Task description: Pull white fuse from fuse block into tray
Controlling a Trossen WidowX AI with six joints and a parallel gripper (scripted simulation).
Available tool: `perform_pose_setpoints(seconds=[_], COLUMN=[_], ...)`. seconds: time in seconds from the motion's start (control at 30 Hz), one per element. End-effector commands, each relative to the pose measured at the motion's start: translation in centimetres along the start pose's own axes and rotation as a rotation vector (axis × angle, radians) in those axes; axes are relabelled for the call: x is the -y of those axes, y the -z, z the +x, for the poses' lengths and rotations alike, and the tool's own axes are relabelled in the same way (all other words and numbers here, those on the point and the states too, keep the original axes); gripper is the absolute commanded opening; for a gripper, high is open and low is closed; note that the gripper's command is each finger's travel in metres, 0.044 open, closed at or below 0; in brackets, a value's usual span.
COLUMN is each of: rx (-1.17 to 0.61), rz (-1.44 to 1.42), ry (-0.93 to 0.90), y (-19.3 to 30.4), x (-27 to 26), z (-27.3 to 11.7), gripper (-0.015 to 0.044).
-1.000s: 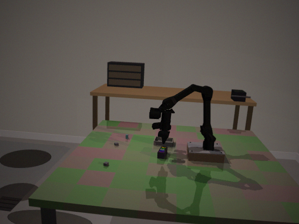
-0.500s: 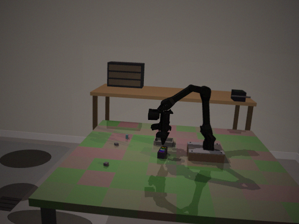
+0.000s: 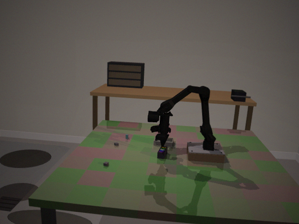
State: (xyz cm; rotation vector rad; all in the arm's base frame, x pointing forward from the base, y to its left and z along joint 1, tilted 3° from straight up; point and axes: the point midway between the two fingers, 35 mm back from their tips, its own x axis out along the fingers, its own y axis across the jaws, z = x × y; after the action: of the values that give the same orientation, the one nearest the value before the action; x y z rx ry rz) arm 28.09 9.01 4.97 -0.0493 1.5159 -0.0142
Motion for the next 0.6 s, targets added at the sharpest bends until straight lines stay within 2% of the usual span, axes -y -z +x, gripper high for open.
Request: perform_pose_setpoints(seconds=[0.0, 0.57], rx=[-0.008, -0.008], rz=[0.004, 0.004], ry=[-0.001, -0.001], y=[0.14, 0.17], x=[-0.03, -0.03], z=[0.64, 1.56], gripper=[0.0069, 0.0069])
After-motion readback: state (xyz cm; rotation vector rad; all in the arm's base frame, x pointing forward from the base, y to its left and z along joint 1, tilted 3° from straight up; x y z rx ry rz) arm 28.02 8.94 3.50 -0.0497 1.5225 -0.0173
